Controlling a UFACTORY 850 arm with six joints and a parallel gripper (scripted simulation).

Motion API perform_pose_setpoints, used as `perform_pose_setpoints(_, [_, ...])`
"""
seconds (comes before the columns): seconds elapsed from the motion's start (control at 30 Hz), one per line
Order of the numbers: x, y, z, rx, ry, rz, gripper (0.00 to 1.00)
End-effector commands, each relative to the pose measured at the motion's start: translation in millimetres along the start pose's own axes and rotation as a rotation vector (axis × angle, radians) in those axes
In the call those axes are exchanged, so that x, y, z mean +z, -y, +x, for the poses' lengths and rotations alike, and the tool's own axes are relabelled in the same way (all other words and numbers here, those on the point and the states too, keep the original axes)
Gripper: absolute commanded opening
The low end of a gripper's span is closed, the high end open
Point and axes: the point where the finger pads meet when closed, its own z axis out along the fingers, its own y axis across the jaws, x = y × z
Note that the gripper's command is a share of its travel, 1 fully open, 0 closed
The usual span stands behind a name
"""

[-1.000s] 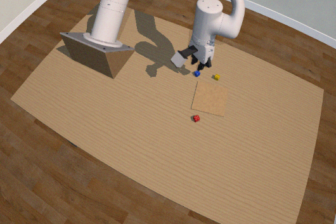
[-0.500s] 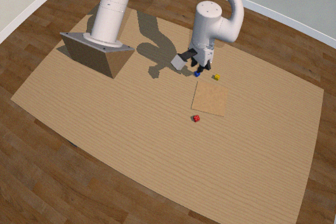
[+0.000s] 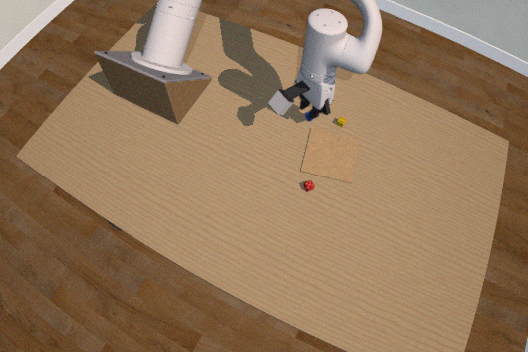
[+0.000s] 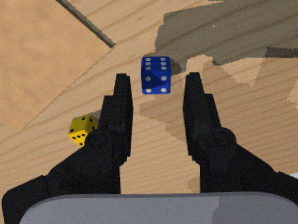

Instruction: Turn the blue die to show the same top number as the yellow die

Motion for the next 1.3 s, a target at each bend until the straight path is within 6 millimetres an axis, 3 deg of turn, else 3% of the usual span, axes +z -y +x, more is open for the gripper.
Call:
perform_pose_setpoints(0.0, [3.6,0.7,-0.3,0.000,0.000,0.001,0.36])
perform_pose_setpoints(1.27, [8.0,0.8,-0.4,0.000,0.000,0.001,0.36])
